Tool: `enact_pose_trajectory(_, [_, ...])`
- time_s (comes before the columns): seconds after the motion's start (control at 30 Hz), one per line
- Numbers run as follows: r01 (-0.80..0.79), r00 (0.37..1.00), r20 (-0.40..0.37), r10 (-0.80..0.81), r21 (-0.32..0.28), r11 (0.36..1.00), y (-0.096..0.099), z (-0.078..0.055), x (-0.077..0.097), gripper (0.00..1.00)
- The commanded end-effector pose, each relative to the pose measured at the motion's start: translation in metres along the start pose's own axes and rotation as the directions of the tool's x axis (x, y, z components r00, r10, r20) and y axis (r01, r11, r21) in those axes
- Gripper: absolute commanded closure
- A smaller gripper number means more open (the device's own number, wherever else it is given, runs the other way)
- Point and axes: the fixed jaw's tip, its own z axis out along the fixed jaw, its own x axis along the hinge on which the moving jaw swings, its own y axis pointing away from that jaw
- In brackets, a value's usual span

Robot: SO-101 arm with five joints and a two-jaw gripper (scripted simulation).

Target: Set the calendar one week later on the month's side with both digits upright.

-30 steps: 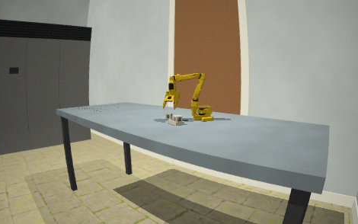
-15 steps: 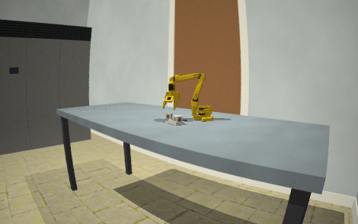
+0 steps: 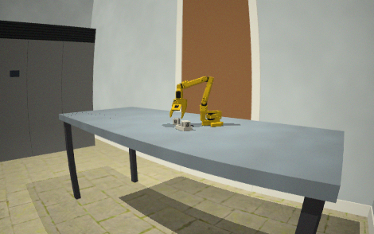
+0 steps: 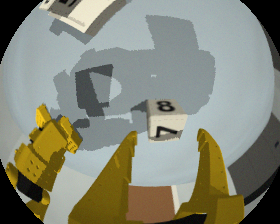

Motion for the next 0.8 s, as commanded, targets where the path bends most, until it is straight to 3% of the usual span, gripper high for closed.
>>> enact_pose_trajectory(0.0, [0.002, 1.0, 0.003, -0.002, 0.026, 1.0, -0.004, 0.004, 0.0, 0.65])
enact_pose_trajectory(0.4, [0.002, 1.0, 0.003, -0.002, 0.026, 1.0, -0.003, 0.015, 0.0, 0.65])
enact_pose_trajectory(0.77, [0.002, 1.0, 0.003, -0.002, 0.026, 1.0, -0.002, 0.016, 0.0, 0.65])
